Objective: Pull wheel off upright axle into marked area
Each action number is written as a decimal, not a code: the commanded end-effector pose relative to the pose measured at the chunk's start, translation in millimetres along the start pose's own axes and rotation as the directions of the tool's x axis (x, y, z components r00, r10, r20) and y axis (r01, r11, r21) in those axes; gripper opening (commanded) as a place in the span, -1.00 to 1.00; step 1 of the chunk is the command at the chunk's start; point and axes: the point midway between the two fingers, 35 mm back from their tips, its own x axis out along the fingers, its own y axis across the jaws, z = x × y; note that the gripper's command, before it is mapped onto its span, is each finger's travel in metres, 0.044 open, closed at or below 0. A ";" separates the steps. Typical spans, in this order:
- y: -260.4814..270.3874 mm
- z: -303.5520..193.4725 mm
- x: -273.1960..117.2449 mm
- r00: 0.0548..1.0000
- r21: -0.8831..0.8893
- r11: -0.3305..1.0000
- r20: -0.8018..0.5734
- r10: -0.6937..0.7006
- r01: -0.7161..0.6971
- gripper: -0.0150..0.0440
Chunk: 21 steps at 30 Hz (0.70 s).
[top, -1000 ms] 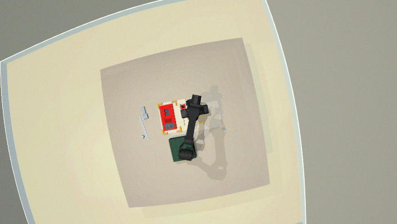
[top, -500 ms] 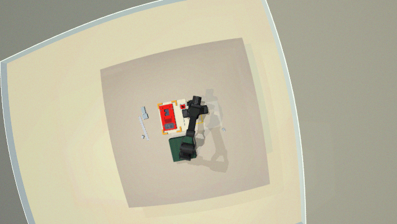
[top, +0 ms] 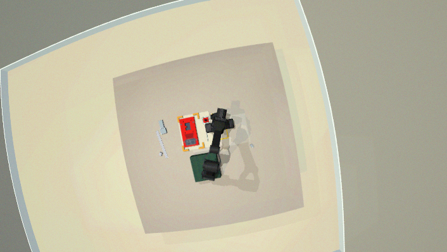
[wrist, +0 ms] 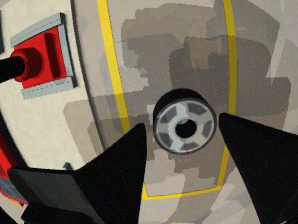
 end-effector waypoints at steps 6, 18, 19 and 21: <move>-0.7 1.1 -52.2 1.000 -0.002 1.000 0.009 0.000 0.000 0.53; 15.5 -36.4 -80.9 1.000 -0.004 1.000 0.004 0.000 0.000 1.00; 18.2 -42.4 -84.8 1.000 -0.003 1.000 0.004 0.001 -0.001 1.00; 23.5 -54.5 -91.9 1.000 -0.003 1.000 0.004 0.002 -0.002 1.00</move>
